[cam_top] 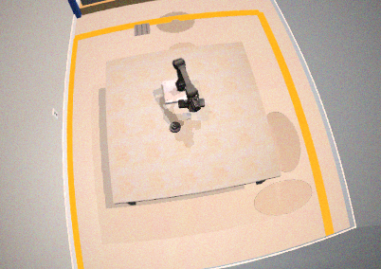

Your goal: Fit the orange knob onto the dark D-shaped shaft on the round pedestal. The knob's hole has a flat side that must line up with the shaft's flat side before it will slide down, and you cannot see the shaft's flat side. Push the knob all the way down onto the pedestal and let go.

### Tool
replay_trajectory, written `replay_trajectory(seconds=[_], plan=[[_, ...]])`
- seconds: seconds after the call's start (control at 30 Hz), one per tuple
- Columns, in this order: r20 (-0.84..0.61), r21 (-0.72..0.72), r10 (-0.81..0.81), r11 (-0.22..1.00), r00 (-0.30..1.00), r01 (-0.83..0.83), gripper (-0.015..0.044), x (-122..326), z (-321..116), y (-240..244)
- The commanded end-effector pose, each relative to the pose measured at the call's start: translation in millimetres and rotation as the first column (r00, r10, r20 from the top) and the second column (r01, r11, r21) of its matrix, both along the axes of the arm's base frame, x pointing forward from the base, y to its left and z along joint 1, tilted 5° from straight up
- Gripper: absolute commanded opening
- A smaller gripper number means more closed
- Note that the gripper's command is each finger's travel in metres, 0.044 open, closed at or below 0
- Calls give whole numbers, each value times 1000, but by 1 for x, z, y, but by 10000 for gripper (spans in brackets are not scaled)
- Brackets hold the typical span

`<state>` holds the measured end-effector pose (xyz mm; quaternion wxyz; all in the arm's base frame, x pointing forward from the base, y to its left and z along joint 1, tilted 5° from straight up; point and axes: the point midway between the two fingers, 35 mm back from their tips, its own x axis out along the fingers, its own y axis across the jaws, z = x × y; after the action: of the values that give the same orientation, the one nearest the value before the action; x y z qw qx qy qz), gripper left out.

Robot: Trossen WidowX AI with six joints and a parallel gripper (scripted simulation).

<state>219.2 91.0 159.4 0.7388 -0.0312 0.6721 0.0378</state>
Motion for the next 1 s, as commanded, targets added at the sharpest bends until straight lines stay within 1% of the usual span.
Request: replay_trajectory(seconds=[0.0,0.67,0.97], plan=[[15,4,2,1000,1000,-2,0,11,2,-4],[18,0,2,1000,1000,-2,0,53,-10,-39],[9,9,-18,1000,1000,18,0,65,-14,-54]])
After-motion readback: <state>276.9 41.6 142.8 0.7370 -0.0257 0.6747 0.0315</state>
